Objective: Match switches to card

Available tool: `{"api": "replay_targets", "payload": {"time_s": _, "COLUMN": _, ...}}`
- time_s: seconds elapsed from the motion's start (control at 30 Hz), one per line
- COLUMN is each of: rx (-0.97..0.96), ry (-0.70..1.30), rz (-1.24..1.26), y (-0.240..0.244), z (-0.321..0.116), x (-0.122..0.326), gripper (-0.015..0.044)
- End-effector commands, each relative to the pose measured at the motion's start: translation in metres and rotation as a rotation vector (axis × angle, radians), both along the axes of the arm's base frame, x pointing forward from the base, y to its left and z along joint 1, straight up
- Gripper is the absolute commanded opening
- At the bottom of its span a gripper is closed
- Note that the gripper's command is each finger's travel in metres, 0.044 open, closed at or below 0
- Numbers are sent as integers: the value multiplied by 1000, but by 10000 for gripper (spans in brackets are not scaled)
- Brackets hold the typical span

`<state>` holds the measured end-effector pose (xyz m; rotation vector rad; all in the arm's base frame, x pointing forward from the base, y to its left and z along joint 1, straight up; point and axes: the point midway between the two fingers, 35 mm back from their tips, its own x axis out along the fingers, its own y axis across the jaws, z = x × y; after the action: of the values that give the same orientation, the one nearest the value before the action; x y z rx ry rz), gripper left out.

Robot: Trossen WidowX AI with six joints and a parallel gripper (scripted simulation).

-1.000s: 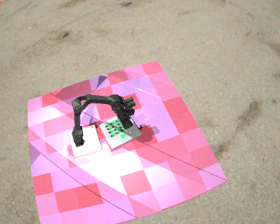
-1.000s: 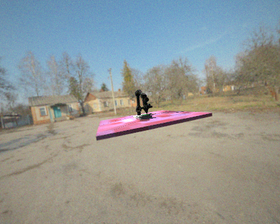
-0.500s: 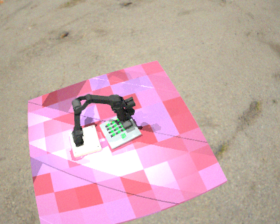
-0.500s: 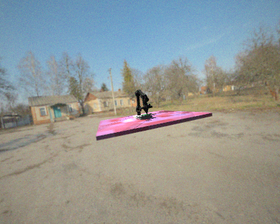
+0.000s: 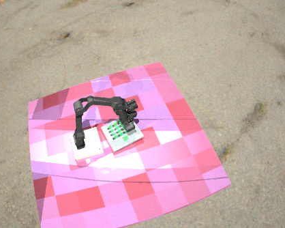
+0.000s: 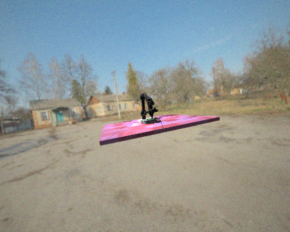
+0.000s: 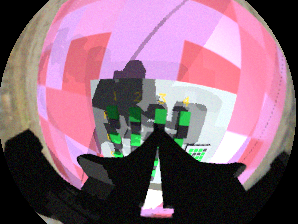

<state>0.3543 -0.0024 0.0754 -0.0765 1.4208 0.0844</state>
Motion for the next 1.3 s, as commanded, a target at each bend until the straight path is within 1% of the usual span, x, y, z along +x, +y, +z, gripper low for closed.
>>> {"api": "replay_targets", "payload": {"time_s": 0.0, "rx": -3, "ry": 4, "rz": -3, "y": 0, "z": -2, "x": 0, "gripper": 0}}
{"api": "replay_targets", "payload": {"time_s": 1.27, "rx": -3, "ry": 4, "rz": -3, "y": 0, "z": -7, "x": 1, "gripper": 0}}
